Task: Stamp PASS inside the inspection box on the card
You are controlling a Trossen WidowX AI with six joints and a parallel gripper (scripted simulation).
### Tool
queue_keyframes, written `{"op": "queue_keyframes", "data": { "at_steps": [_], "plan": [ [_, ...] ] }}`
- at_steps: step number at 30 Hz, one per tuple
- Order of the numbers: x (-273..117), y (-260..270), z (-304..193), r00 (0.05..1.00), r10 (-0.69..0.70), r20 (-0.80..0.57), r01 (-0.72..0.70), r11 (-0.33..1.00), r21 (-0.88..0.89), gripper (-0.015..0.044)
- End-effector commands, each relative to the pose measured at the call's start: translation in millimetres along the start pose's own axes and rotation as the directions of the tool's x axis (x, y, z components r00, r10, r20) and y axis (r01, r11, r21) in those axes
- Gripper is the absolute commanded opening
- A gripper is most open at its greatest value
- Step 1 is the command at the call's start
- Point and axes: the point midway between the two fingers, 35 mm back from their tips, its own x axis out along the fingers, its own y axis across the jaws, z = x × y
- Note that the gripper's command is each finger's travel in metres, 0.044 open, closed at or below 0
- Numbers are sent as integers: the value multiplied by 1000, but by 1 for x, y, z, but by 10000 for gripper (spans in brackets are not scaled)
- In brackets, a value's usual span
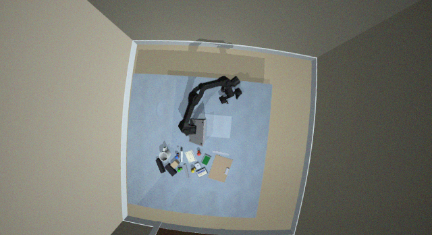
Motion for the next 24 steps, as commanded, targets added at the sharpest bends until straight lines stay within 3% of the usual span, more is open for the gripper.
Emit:
{"op": "queue_keyframes", "data": {
  "at_steps": [1, 5, 11, 13, 18, 24],
  "plan": [
    [-2, 0, -1, 1000, 0, 0, 0, 1000, 0, 400],
    [-38, -2, -27, 1000, -2, -2, 2, 1000, 1, 400],
    [-40, -2, -29, 1000, -2, -2, 2, 1000, 2, 400],
    [-39, -3, -32, 1000, -9, 9, 9, 999, 34, 348],
    [-58, -6, -85, 998, -44, 38, 33, 965, 260, 216],
    [-74, 5, -173, 992, -89, 92, 23, 829, 559, 216]
  ]
}}
